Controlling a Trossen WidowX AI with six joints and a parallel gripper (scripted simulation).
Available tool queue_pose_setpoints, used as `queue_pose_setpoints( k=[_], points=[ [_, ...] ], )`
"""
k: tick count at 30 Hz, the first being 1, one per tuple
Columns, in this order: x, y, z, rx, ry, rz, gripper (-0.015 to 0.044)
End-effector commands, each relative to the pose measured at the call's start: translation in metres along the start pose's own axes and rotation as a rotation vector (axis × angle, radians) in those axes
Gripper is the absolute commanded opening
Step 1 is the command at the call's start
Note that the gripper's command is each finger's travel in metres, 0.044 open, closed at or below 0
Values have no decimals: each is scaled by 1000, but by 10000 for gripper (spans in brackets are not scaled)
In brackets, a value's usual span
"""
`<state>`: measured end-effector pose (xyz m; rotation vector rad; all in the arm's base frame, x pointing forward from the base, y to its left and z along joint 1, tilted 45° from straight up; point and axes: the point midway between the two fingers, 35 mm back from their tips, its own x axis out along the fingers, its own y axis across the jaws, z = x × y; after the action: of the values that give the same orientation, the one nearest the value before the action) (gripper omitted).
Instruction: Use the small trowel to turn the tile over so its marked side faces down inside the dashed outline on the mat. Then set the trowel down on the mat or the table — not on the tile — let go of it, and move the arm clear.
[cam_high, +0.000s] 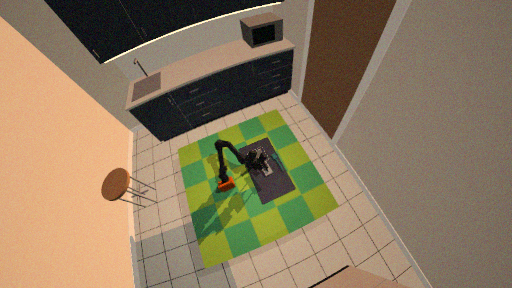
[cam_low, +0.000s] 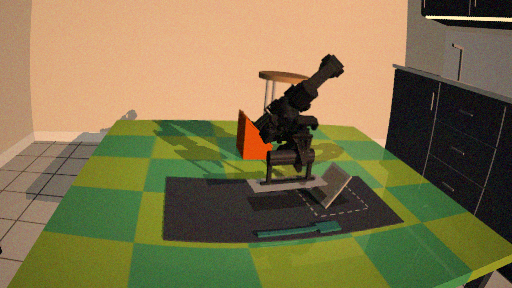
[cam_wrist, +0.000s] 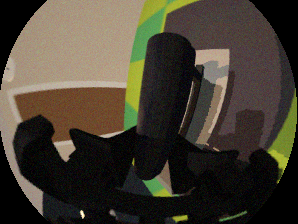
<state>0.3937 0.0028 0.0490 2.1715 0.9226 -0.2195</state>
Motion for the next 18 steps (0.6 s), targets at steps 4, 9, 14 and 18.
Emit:
queue_pose_setpoints(
  k=[4,9,14,18],
  points=[
    [-9,14,25,-3,-13,10,0],
    [-19,24,52,-4,-12,12,0],
    [-23,27,60,-4,-11,14,0],
    [-23,27,60,-4,-11,14,0]
  ],
)
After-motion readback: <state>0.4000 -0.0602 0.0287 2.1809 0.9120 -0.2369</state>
